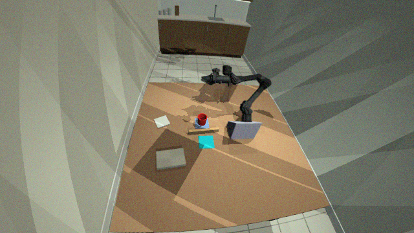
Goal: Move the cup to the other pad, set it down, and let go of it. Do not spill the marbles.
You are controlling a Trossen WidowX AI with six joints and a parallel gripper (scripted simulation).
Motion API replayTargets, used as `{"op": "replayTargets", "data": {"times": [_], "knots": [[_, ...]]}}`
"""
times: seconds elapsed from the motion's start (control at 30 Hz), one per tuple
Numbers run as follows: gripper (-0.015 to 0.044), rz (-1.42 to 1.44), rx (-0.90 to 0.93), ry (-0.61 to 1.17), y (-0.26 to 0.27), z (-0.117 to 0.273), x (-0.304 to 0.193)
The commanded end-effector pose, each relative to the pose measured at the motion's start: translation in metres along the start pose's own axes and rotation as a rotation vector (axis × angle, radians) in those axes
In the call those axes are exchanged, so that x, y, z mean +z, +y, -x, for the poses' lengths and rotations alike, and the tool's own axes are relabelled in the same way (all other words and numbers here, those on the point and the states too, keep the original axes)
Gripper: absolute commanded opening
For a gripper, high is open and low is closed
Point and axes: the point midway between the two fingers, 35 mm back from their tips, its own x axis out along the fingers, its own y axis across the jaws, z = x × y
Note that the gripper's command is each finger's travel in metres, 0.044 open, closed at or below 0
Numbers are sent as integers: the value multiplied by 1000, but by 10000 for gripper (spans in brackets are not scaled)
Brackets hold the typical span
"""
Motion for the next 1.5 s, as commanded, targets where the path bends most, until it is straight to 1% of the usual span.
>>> {"op": "replayTargets", "data": {"times": [0.0,0.03,0.13,0.27,0.3,0.4,0.53,0.63,0.73,0.8,1.47], "knots": [[374,-15,-4,15,0,-2,-3],[347,-61,-16,58,-1,-6,-11],[269,-301,-125,296,-2,-24,-61],[164,-560,-380,575,-4,-29,-127],[148,-607,-459,630,-4,-27,-142],[148,-689,-663,730,-6,-19,-173],[148,-732,-957,791,-10,-3,-205],[148,-706,-1211,767,-15,13,-223],[148,-645,-1398,692,-17,21,-232],[148,-627,-1434,668,-18,22,-233],[148,-627,-1434,668,-17,19,-235]]}}
